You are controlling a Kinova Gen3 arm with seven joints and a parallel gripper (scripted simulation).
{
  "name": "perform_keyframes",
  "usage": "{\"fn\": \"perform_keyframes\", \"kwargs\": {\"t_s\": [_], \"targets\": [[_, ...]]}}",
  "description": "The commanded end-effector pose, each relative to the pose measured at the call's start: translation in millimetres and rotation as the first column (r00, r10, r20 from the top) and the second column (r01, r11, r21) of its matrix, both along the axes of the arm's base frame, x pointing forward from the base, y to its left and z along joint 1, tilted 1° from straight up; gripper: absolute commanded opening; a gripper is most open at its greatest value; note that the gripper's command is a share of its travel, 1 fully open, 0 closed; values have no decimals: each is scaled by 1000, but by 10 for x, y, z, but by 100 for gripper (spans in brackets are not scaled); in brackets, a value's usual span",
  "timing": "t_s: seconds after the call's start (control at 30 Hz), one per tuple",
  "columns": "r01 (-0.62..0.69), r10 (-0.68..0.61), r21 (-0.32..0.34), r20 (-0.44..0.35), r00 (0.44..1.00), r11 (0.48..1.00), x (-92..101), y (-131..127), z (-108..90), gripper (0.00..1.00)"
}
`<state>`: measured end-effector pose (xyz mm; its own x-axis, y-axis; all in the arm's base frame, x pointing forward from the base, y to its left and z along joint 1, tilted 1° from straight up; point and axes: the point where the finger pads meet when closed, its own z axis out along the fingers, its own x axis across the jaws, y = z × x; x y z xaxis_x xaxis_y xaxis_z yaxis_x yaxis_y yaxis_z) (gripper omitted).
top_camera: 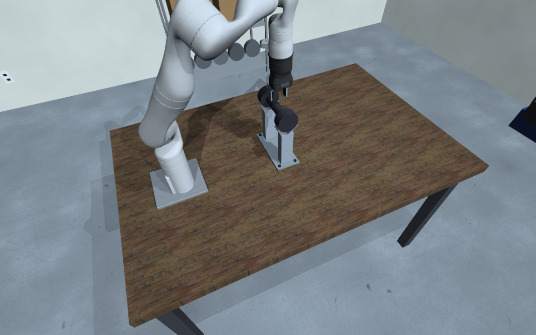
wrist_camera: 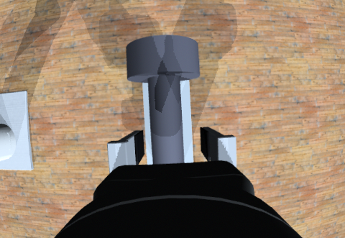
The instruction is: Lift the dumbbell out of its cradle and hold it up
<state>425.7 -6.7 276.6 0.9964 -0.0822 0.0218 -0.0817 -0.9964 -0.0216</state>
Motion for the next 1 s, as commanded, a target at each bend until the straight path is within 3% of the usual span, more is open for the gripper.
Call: {"fn": "perform_keyframes", "kwargs": {"t_s": [0.0,0.07,0.33,0.83,0.87,0.97], "targets": [[-4,4,1,-14,1000,1000,-45,-8,-209,100],[-4,4,1,-14,1000,1000,-45,-8,-209,100],[-5,5,2,-14,1000,1000,-44,2,-600,100],[-5,5,2,-14,1000,1000,-46,4,-627,100],[-5,5,2,-14,1000,1000,-46,4,-627,0],[-5,5,2,-14,1000,1000,-46,4,-627,0]]}}
